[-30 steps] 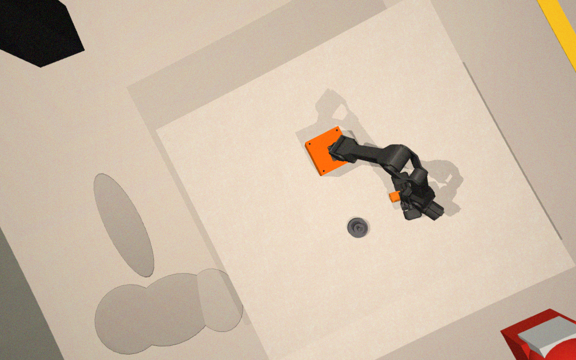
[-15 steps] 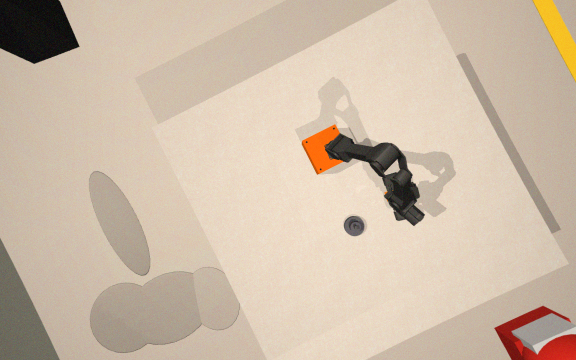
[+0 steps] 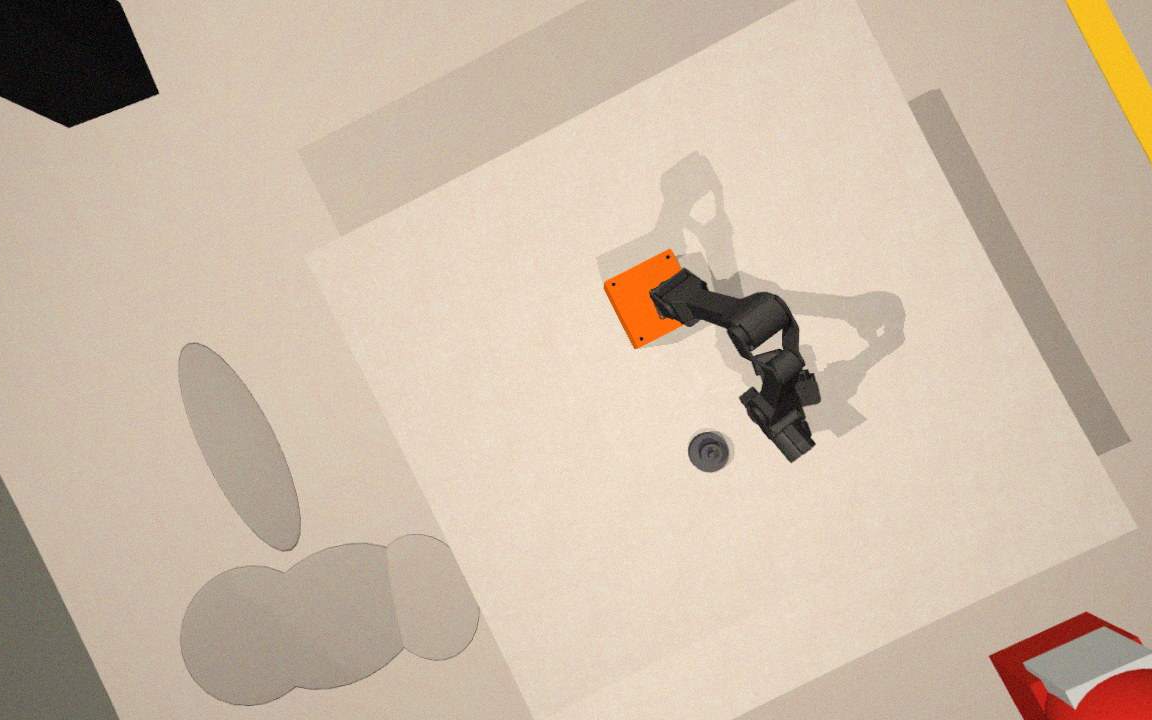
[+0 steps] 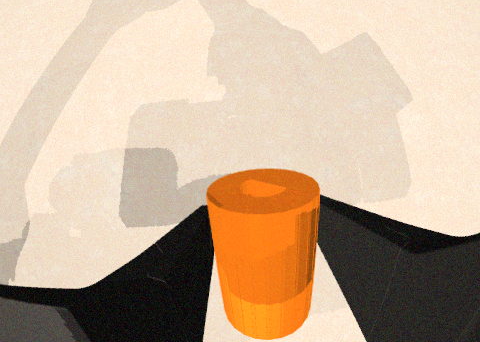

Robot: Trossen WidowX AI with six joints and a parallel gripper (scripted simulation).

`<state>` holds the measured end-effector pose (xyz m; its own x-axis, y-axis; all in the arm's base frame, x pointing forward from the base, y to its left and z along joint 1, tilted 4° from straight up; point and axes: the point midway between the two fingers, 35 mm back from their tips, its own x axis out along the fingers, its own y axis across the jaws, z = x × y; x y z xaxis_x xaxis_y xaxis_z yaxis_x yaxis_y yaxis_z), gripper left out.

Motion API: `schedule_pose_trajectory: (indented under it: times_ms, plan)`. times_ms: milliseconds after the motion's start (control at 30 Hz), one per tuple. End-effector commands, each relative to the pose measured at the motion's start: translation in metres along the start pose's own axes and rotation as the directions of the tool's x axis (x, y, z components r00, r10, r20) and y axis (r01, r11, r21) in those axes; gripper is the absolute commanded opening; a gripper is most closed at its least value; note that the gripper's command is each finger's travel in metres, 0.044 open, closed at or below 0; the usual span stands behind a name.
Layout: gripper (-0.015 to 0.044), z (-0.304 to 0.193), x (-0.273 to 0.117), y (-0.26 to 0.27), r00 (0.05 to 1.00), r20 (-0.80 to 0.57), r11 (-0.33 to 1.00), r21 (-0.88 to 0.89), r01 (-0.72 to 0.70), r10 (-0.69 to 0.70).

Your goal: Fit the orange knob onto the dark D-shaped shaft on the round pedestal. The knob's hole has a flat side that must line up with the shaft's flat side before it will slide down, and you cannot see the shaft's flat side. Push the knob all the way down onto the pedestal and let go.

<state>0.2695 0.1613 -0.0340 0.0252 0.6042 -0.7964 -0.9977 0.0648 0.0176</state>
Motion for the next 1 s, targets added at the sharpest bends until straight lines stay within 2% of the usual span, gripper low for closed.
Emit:
schedule_pose_trajectory:
  times_ms: [0, 467, 967]
  plan:
    - [0.0179, -0.003, -0.003, 0.000, 0.998, 0.066, 1.000, -0.001, 0.000, 0.000]
    - [0.0179, -0.017, -0.011, 0.001, 0.953, 0.301, 1.000, -0.001, 0.000, 0.001]
    - [0.0179, -0.033, -0.017, 0.001, 0.848, 0.530, 1.000, -0.001, 0.000, 0.001]
